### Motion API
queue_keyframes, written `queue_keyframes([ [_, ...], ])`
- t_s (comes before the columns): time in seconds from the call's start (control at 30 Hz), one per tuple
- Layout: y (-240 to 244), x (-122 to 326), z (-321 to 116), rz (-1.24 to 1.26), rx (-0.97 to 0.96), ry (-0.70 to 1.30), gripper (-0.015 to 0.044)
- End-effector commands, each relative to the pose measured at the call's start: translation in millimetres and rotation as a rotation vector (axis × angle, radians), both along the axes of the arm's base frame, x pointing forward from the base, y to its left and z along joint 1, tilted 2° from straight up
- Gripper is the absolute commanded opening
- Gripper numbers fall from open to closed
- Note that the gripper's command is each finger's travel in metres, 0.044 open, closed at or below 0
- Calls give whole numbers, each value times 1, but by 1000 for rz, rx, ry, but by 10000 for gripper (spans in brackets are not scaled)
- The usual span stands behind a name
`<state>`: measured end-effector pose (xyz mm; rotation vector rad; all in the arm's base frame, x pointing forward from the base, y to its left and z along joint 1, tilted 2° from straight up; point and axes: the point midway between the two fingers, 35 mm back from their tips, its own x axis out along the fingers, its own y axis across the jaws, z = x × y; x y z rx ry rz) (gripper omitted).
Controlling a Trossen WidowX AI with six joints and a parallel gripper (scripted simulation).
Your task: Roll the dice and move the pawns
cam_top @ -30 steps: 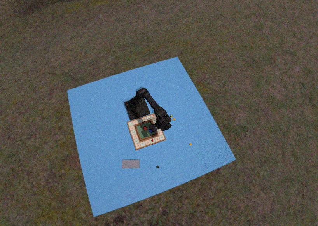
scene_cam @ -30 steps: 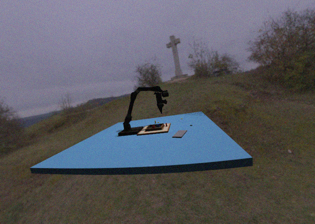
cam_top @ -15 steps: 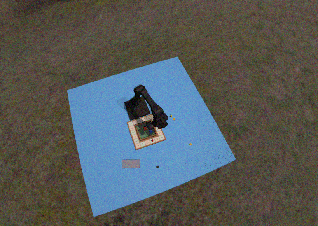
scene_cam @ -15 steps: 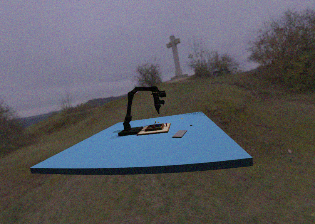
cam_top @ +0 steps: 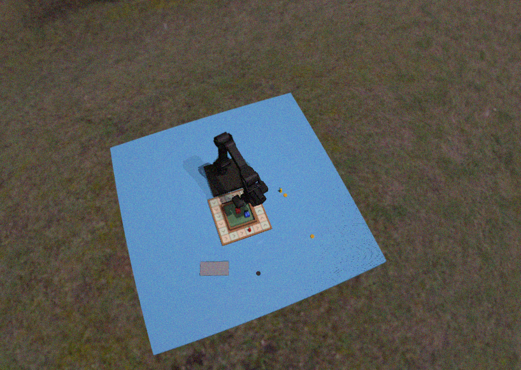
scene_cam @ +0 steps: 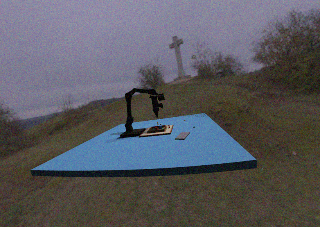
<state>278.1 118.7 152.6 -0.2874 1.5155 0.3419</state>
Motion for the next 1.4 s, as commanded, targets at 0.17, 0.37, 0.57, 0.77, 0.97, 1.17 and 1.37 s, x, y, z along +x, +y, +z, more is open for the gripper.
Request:
queue_keyframes([
  [0.17,-18,-24,-12,3,1,-5,0],
  [0.37,-29,-41,-22,3,0,-4,0],
  [0.57,-40,-57,-33,3,-1,-3,0],
  [0.77,-49,-74,-45,3,-2,-1,0],
  [0.97,-58,-92,-59,3,-2,0,0],
  [1.17,-63,-102,-67,3,-3,1,0],
  [1.37,-63,-101,-82,3,-3,1,0],
])
